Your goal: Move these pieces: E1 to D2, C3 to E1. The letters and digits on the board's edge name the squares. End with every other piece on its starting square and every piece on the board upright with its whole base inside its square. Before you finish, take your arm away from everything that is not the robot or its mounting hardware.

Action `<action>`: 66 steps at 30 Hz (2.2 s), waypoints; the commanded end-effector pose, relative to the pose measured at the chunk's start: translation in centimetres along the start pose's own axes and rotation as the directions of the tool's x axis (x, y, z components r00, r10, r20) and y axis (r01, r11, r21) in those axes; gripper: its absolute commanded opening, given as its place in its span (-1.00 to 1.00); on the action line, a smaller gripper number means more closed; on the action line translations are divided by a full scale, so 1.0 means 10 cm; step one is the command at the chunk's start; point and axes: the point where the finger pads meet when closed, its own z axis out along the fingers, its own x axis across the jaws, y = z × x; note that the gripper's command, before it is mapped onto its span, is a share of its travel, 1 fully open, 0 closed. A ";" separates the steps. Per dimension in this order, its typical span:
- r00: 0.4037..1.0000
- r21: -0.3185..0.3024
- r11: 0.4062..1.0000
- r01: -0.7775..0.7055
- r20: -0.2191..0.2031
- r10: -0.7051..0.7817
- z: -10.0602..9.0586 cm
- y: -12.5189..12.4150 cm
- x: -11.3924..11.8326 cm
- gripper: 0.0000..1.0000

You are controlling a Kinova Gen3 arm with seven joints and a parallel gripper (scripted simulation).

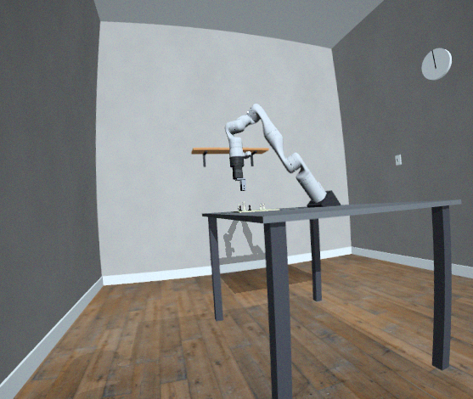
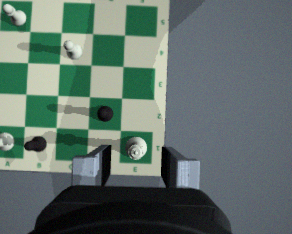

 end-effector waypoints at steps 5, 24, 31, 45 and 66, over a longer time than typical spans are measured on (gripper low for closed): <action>1.000 -0.005 1.000 -0.006 -0.003 0.006 -0.03 0.02 -0.01 1.00; 1.000 -0.005 1.000 -0.006 -0.003 0.006 -0.03 0.02 -0.01 1.00; 1.000 -0.005 1.000 -0.006 -0.003 0.006 -0.08 0.02 -0.01 1.00; 1.000 -0.005 1.000 -0.006 -0.003 0.006 -0.50 0.01 -0.01 1.00; 1.000 -0.005 1.000 -0.006 -0.003 0.006 -0.67 0.01 -0.01 1.00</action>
